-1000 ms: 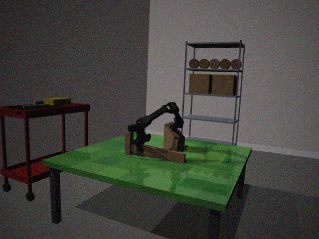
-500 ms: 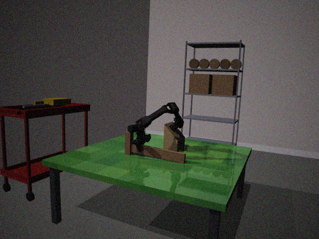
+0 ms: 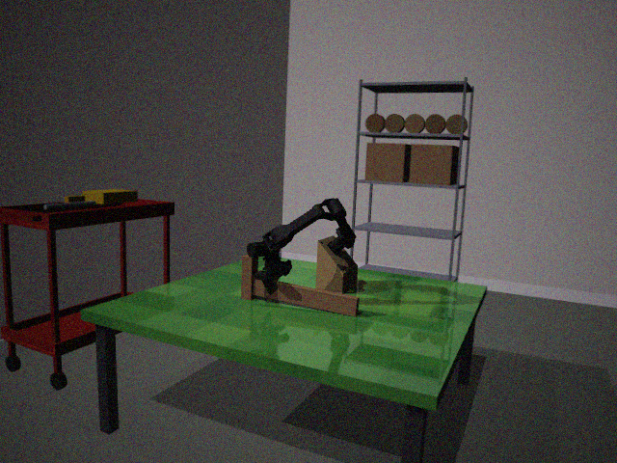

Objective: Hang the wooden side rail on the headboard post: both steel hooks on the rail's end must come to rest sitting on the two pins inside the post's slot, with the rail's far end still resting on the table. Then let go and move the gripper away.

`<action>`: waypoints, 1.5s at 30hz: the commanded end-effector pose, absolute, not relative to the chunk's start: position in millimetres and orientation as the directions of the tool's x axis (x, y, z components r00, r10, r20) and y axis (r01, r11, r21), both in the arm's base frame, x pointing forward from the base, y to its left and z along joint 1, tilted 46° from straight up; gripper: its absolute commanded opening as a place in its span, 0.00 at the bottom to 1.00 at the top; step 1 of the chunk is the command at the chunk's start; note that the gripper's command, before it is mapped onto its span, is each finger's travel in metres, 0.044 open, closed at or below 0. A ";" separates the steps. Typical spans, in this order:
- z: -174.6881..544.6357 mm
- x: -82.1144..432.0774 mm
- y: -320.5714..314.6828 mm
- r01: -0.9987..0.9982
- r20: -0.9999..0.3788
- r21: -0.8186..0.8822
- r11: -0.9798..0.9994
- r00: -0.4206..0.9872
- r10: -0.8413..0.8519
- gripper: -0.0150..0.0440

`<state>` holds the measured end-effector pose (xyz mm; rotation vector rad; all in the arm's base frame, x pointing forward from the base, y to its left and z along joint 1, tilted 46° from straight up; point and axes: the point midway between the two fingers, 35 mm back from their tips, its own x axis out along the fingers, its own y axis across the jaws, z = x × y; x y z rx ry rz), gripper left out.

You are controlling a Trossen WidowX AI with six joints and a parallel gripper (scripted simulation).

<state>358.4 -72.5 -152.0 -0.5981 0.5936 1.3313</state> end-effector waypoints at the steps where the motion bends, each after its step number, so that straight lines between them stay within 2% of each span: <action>1: -154.2 358.2 -75.3 -0.988 -0.706 -0.059 0.144 0.144 0.694 0.25; 7: -154.9 358.4 -74.6 -0.988 -0.705 -0.059 0.144 0.144 0.694 0.25; 24: -136.5 355.5 -88.6 -0.988 -0.704 -0.060 0.142 0.143 0.696 1.00; 37: -124.1 352.5 -100.7 -0.988 -0.707 -0.059 0.144 0.144 0.693 1.00; 45: -103.0 355.8 -79.4 -0.988 -0.706 -0.059 0.144 0.143 0.694 1.00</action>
